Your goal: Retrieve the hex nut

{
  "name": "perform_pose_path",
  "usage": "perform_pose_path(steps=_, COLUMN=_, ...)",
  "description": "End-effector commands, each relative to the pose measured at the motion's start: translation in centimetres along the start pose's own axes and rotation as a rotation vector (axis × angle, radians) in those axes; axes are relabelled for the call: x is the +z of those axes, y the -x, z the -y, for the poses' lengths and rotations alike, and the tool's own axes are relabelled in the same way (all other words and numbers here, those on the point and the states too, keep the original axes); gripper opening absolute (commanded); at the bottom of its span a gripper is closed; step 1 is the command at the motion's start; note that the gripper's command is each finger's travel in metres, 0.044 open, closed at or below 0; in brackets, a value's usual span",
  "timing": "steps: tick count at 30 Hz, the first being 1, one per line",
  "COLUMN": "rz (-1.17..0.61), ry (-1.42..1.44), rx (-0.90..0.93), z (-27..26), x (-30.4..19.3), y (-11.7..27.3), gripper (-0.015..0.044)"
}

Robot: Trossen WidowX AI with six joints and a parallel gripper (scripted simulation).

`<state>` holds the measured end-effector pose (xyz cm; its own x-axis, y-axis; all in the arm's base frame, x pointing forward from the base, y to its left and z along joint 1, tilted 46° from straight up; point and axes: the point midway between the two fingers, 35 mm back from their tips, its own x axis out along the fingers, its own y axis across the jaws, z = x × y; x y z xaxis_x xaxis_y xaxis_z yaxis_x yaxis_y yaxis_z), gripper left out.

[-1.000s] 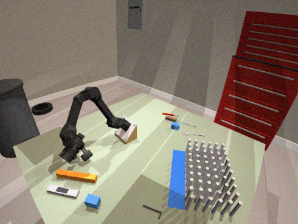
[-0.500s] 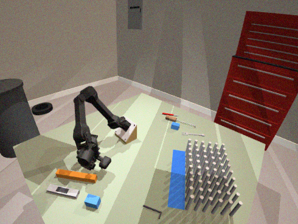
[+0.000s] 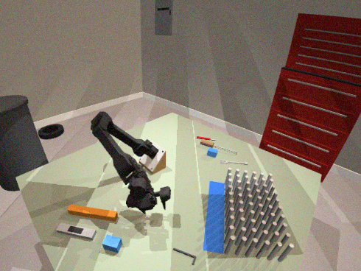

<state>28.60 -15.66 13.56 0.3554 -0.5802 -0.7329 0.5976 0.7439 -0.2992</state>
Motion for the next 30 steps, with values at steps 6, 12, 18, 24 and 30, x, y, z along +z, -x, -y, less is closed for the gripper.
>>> perform_pose_path(steps=6, rz=0.243, ry=0.283, rx=0.318, z=-12.7, x=0.6, y=-0.3, gripper=0.044)
perform_pose_path(steps=12, rz=0.476, ry=0.5, rx=0.559, z=-21.7, x=-1.0, y=2.7, gripper=0.044)
perform_pose_path(steps=18, rz=0.591, ry=0.591, rx=0.652, z=-24.9, x=-2.2, y=4.5, gripper=0.044)
perform_pose_path(steps=24, rz=0.591, ry=0.591, rx=0.652, z=-24.9, x=-2.2, y=4.5, gripper=0.044)
perform_pose_path(steps=30, rz=0.591, ry=0.591, rx=0.652, z=-24.9, x=-2.2, y=4.5, gripper=0.044)
